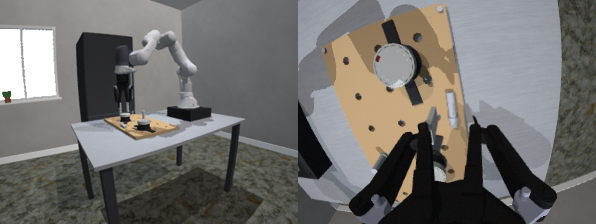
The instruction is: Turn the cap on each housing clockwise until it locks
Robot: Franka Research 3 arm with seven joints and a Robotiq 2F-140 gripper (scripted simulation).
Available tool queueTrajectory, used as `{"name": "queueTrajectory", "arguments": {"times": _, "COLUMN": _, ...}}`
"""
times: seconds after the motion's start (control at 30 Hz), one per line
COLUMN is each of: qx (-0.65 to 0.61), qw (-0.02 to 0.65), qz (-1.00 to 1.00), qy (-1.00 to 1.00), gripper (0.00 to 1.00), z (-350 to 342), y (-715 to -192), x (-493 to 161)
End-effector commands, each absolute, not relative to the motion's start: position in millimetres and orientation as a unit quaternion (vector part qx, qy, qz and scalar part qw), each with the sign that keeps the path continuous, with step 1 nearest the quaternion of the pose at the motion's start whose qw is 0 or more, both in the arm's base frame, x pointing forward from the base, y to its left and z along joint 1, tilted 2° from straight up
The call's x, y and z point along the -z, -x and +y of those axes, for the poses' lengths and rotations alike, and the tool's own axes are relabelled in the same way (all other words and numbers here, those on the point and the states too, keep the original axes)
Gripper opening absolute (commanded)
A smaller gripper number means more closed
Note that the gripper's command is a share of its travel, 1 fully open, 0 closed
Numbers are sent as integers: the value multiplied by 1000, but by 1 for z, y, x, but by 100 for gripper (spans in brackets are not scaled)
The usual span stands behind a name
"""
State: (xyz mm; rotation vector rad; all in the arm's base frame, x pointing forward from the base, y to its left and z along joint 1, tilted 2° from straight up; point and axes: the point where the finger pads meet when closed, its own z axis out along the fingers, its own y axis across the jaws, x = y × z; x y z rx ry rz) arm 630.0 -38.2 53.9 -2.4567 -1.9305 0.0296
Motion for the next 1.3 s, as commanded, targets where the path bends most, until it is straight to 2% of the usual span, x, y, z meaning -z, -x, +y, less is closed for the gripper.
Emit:
{"name": "queueTrajectory", "arguments": {"times": 0.0, "qx": -12, "qw": 10, "qz": -630, "qy": 776, "gripper": 36, "z": -39, "y": -629, "x": -53}}
{"name": "queueTrajectory", "arguments": {"times": 1.27, "qx": -13, "qw": 9, "qz": -630, "qy": 776, "gripper": 36, "z": -40, "y": -628, "x": -19}}
